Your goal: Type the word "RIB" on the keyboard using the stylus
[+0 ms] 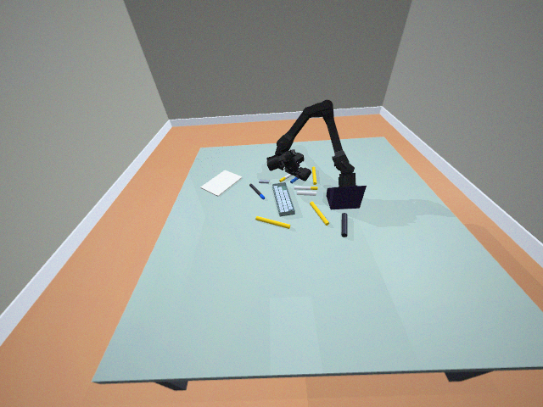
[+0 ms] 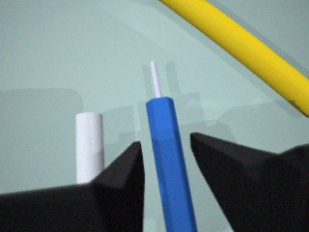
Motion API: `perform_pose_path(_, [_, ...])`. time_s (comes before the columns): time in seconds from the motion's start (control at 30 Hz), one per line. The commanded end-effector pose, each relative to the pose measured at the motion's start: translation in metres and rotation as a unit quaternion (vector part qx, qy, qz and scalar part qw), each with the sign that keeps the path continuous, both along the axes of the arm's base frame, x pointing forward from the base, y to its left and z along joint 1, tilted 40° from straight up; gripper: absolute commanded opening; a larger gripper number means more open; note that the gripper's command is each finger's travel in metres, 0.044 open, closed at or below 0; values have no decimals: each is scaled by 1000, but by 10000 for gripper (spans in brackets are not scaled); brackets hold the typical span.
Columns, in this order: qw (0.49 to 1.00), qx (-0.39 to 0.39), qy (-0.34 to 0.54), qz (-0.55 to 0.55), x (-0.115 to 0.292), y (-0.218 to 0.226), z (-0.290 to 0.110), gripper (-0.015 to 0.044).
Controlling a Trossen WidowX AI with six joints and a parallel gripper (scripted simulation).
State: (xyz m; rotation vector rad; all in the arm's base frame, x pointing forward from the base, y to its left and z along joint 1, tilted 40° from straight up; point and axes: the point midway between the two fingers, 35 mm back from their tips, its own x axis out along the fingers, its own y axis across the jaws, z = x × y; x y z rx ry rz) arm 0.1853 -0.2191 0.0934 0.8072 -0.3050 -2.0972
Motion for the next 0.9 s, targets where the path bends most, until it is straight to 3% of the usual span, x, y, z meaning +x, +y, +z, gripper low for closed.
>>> perform_pose_path(0.0, [1000,0,0,0,0,0,0,124])
perform_pose_path(0.13, [1000,0,0,0,0,0,0,19])
perform_pose_path(0.23, [1000,0,0,0,0,0,0,0])
perform_pose_path(0.53, [1000,1,0,0,1,3,3,0])
perform_pose_path(0.87, [1000,3,1,0,3,31,35,0])
